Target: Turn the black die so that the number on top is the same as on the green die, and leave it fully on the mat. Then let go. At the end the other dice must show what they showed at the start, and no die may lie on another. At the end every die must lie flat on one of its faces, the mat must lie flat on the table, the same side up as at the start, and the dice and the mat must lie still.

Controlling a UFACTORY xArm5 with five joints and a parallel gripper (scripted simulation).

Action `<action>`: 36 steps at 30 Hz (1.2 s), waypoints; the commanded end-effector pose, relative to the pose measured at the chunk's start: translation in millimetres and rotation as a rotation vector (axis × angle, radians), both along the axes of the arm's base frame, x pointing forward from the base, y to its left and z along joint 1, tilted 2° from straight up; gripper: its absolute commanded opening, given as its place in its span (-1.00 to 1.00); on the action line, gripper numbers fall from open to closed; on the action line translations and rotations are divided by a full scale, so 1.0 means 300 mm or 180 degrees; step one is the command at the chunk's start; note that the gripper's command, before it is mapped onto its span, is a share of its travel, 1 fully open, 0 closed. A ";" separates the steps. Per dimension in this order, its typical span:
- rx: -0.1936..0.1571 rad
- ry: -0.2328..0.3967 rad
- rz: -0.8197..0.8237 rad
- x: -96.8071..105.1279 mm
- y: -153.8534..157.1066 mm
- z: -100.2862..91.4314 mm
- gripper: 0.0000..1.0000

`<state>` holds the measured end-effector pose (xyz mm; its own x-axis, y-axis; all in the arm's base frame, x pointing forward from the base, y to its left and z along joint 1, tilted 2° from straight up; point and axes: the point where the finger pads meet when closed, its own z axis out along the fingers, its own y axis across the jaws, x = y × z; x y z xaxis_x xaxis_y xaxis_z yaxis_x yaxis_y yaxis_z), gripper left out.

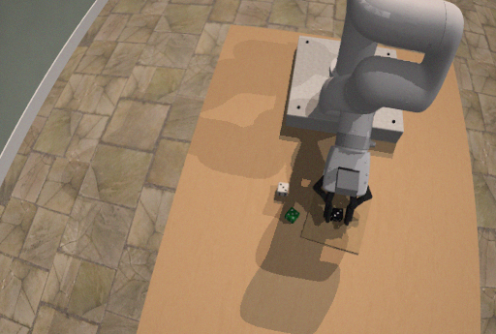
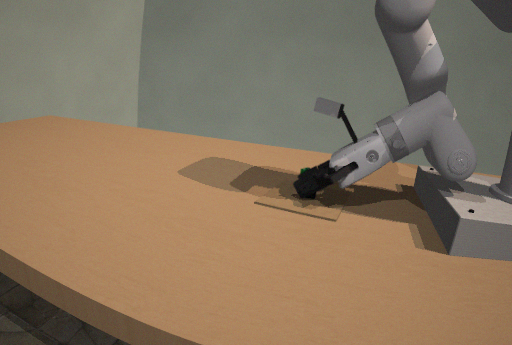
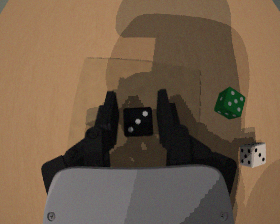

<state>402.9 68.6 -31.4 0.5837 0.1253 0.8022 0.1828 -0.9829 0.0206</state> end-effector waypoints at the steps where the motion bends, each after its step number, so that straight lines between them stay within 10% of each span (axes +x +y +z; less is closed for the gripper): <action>1: 0.0001 -0.0006 0.0000 0.001 0.000 0.002 -0.17; 36: 0.0000 -0.0007 -0.0002 -0.084 -0.015 0.066 -0.17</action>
